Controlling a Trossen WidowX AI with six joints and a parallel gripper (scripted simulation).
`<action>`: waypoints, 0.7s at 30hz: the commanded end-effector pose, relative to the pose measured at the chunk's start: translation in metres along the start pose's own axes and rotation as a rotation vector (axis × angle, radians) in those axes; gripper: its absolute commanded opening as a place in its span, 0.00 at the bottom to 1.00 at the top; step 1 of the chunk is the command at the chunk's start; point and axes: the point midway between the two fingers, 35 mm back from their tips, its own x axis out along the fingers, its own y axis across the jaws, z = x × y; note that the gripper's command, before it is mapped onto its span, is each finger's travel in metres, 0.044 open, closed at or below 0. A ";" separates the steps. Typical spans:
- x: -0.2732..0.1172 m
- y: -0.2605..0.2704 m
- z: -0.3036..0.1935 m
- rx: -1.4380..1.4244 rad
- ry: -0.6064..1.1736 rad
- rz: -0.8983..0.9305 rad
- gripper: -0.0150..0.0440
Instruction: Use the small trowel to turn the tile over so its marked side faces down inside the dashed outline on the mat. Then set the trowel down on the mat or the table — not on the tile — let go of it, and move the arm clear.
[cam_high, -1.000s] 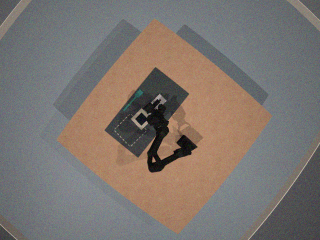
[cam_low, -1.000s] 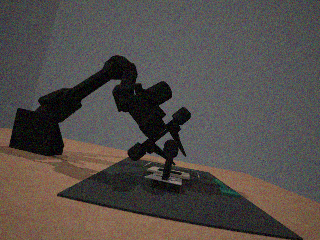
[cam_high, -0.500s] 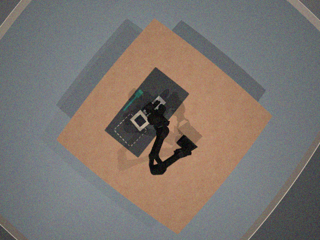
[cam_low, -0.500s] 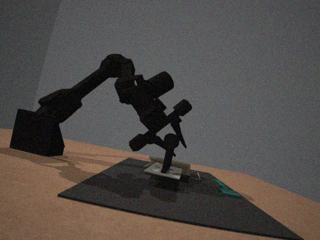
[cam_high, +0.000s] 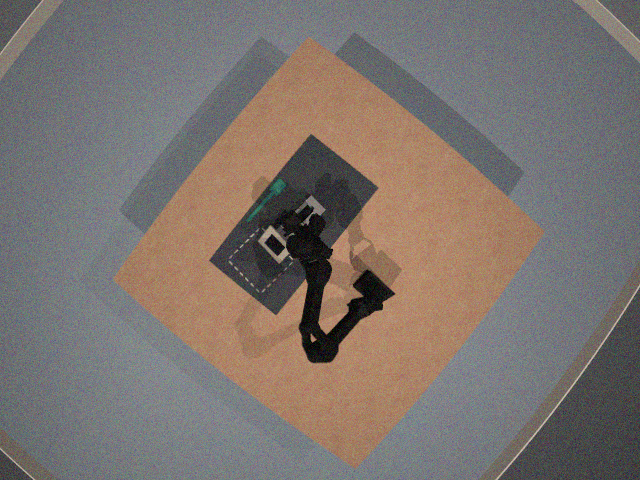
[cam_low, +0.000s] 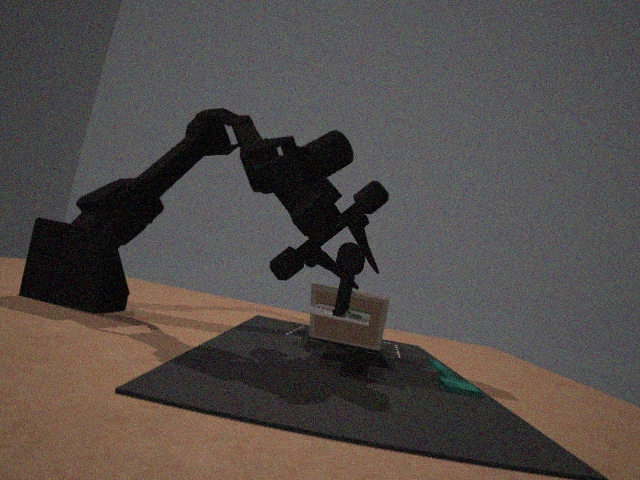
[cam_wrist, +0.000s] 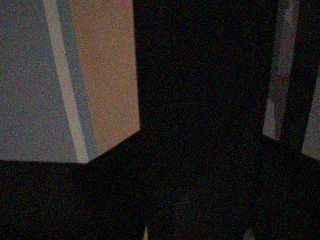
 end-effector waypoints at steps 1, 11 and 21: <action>-0.006 0.012 -0.015 -0.009 0.004 0.023 0.25; -0.007 0.013 -0.045 -0.008 0.005 0.023 0.25; -0.004 0.010 -0.064 -0.007 0.005 0.023 0.25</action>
